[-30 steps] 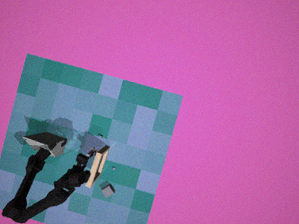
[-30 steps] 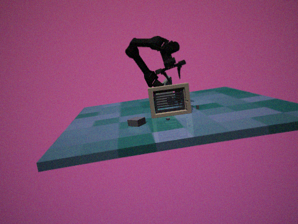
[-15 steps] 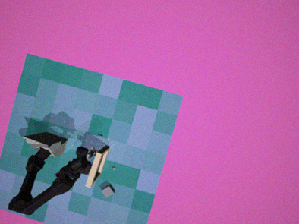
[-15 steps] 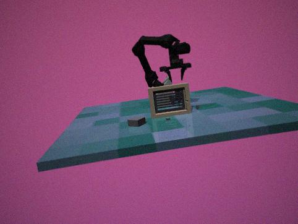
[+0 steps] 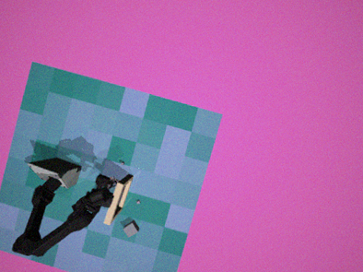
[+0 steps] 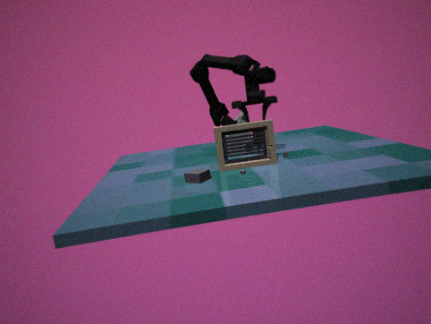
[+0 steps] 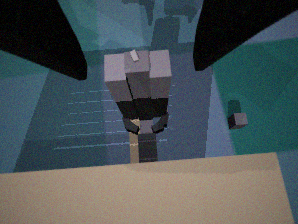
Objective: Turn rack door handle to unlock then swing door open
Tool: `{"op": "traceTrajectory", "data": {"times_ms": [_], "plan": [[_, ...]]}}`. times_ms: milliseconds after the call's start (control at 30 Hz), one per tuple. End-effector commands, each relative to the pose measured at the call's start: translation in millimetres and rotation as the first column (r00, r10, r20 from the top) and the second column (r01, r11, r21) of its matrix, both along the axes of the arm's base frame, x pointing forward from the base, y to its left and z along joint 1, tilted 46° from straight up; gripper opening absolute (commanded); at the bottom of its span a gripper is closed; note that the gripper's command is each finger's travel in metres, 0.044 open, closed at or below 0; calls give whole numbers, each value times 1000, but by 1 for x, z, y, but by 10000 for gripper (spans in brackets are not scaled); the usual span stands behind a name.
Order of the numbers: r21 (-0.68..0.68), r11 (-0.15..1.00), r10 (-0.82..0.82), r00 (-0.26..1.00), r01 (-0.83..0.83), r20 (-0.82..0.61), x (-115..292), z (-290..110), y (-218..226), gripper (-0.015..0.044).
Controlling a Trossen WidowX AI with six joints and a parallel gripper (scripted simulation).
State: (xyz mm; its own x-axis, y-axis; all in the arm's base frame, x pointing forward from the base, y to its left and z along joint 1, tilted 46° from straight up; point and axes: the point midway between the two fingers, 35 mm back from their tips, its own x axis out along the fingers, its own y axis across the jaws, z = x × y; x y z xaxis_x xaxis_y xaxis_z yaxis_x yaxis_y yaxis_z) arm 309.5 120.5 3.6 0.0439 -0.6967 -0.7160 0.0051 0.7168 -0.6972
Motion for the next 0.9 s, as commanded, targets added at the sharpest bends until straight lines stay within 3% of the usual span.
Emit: {"op": "traceTrajectory", "data": {"times_ms": [0,867], "plan": [[-5,1000,4,1000,-4,-4,0,-5,-5,295],[-8,1000,3,1000,-3,-3,0,-32,-34,295]]}}
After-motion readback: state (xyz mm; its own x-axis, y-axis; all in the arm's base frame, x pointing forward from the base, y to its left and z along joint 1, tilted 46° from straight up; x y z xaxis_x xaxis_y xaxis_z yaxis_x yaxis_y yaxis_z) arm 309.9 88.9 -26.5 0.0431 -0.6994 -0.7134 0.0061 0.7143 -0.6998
